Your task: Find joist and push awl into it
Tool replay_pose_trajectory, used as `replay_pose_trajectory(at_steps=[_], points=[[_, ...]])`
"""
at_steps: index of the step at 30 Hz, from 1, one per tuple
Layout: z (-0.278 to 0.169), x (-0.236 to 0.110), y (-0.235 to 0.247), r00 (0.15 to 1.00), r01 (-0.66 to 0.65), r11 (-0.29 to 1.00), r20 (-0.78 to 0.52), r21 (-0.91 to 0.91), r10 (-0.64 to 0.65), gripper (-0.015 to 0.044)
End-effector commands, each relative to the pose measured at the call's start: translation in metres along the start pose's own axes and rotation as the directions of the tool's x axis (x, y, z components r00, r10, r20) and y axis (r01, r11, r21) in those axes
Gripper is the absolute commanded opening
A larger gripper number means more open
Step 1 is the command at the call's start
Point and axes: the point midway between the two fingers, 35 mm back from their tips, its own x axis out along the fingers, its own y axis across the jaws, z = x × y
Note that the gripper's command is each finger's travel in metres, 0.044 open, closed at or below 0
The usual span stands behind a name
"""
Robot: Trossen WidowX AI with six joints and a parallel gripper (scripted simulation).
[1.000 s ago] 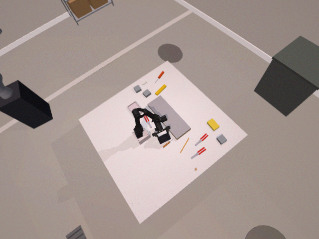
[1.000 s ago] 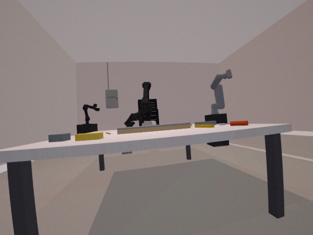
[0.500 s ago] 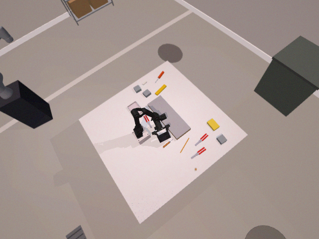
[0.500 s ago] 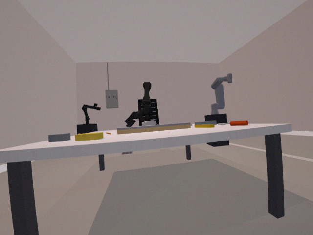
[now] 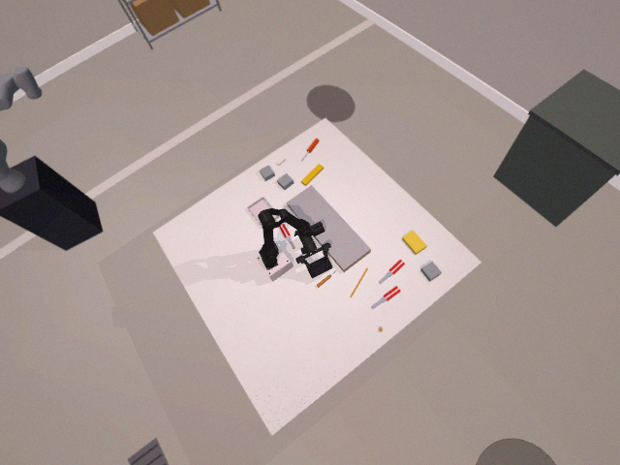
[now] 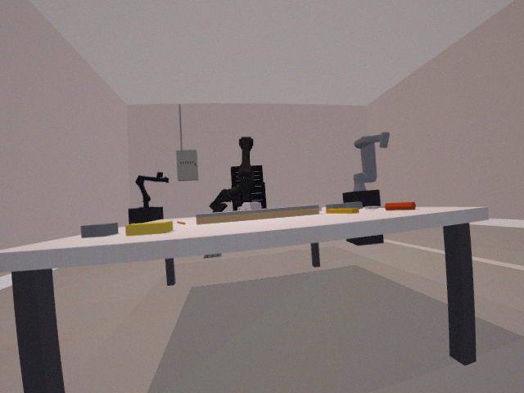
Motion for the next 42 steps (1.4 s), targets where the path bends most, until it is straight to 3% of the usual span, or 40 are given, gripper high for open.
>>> replay_pose_trajectory(at_steps=[1, 15, 29, 42], points=[[0.003, 0.002, 0.000, 1.000, 0.000, 1.000, -0.004, 0.002, 0.000, 0.0000], [0.016, 0.008, 0.001, 1.000, -0.002, 1.000, 0.002, -0.001, 0.002, 0.0000], [0.021, 0.008, 0.000, 1.000, -0.002, 1.000, 0.006, -0.003, 0.002, 0.0367], [0.024, 0.006, 0.000, 1.000, -0.002, 1.000, 0.006, -0.003, 0.002, 0.0380]])
